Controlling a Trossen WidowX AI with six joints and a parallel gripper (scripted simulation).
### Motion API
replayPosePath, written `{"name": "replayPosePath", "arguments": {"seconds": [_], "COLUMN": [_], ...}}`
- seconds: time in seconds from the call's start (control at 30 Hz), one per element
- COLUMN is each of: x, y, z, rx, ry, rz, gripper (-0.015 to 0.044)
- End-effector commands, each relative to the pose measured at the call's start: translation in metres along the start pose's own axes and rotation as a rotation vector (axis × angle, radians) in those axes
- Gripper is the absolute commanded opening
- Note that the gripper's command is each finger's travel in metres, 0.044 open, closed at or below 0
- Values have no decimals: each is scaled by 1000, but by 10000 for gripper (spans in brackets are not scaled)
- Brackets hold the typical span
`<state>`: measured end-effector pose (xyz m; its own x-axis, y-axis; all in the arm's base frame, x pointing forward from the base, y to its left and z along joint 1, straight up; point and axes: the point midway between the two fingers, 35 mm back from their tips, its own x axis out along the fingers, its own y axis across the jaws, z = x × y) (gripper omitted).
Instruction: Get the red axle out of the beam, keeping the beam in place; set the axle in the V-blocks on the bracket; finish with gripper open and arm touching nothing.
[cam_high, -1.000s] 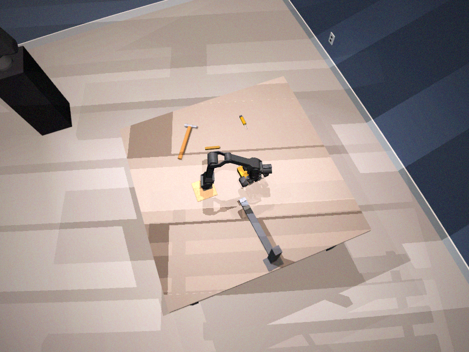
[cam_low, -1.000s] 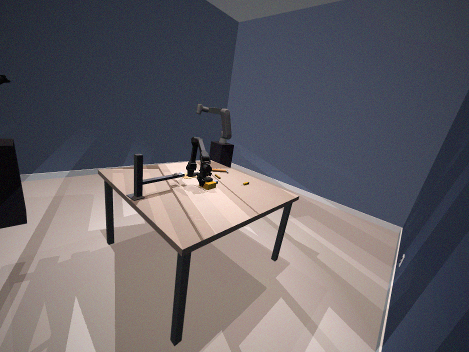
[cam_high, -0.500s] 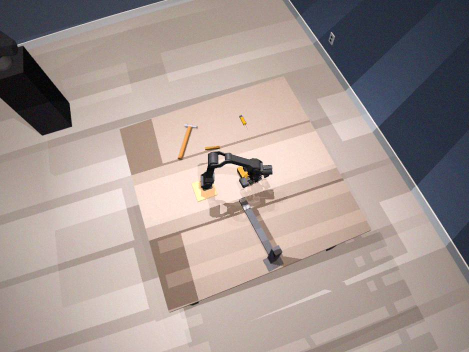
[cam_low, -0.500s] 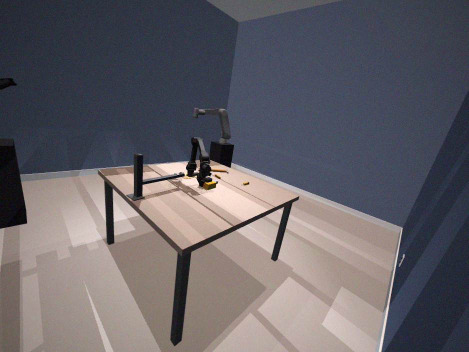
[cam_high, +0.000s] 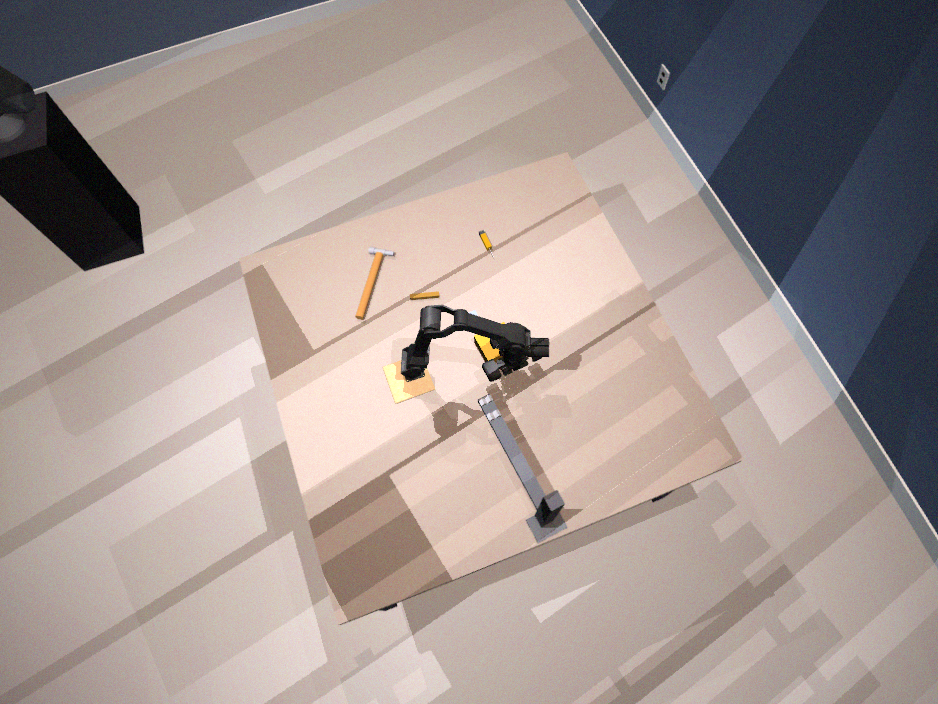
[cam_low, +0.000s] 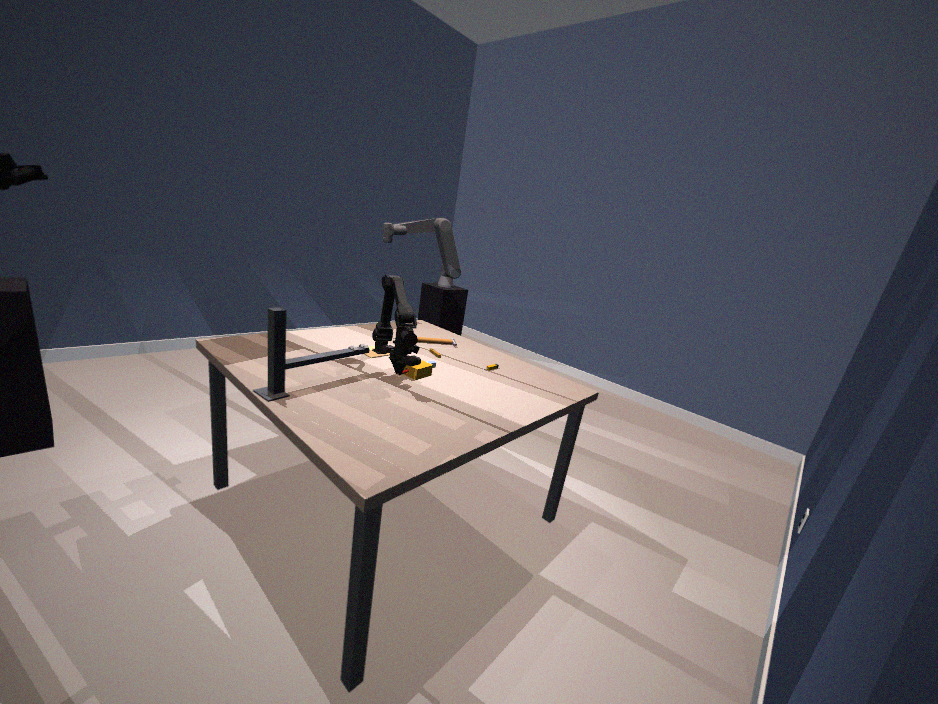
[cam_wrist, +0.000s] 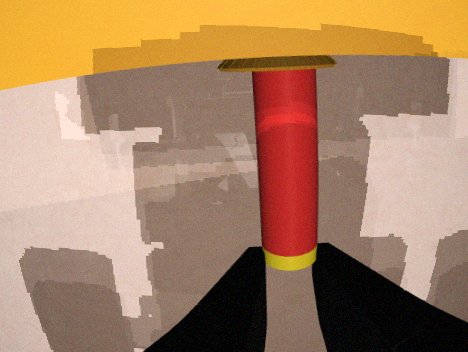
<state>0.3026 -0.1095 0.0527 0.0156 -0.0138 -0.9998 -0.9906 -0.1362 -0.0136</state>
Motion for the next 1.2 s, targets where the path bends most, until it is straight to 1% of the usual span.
{"name": "replayPosePath", "arguments": {"seconds": [0.0,1.17], "x": [-1,0], "y": [-2,1], "z": [-7,-63], "rx": [-5,-9], "ry": [2,4], "rz": [-5,-4], "gripper": [0,0]}}
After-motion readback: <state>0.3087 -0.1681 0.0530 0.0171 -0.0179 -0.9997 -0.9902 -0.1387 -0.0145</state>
